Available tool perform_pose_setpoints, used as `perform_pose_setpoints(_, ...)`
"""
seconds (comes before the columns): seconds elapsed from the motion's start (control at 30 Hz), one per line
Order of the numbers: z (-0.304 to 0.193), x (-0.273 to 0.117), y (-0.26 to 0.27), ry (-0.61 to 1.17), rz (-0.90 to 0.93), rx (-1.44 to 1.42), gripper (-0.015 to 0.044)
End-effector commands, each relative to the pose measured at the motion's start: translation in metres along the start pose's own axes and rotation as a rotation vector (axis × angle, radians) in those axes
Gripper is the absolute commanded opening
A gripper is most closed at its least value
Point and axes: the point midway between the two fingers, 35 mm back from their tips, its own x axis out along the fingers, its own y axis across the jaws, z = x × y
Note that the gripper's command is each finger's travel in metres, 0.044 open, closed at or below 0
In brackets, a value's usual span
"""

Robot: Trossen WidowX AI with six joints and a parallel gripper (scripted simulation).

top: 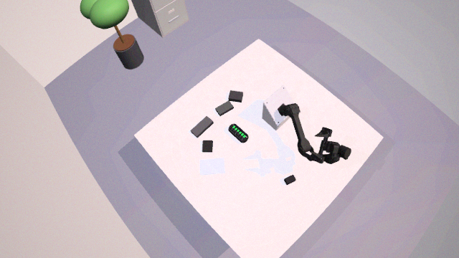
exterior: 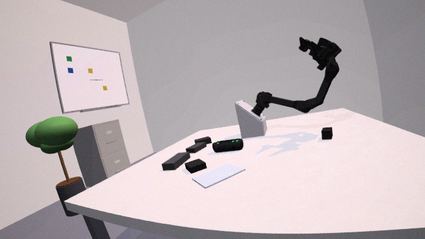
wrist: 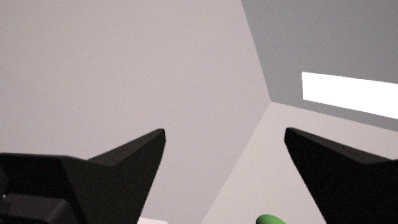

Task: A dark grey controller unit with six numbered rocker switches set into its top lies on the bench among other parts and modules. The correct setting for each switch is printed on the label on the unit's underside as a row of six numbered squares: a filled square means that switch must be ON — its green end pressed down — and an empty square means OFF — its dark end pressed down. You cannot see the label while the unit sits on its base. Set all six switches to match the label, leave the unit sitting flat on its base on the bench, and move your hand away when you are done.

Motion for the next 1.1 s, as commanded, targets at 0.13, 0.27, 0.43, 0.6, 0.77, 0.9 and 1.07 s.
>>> perform_pose_setpoints(0.13,0.001,0.0,-0.006,0.004,0.009,-0.006,0.0269)
perform_pose_setpoints(0.27,0.008,0.006,-0.038,0.028,0.059,-0.041,0.0164)
perform_pose_setpoints(0.43,0.013,0.023,-0.079,0.08,0.118,-0.056,0.0032)
perform_pose_setpoints(0.6,0.01,0.047,-0.114,0.136,0.188,-0.083,0.0)
perform_pose_setpoints(0.77,-0.001,0.077,-0.14,0.196,0.271,-0.119,0.0)
perform_pose_setpoints(0.9,-0.017,0.101,-0.149,0.246,0.354,-0.152,0.0)
perform_pose_setpoints(1.07,-0.038,0.139,-0.163,0.309,0.448,-0.2,0.0)
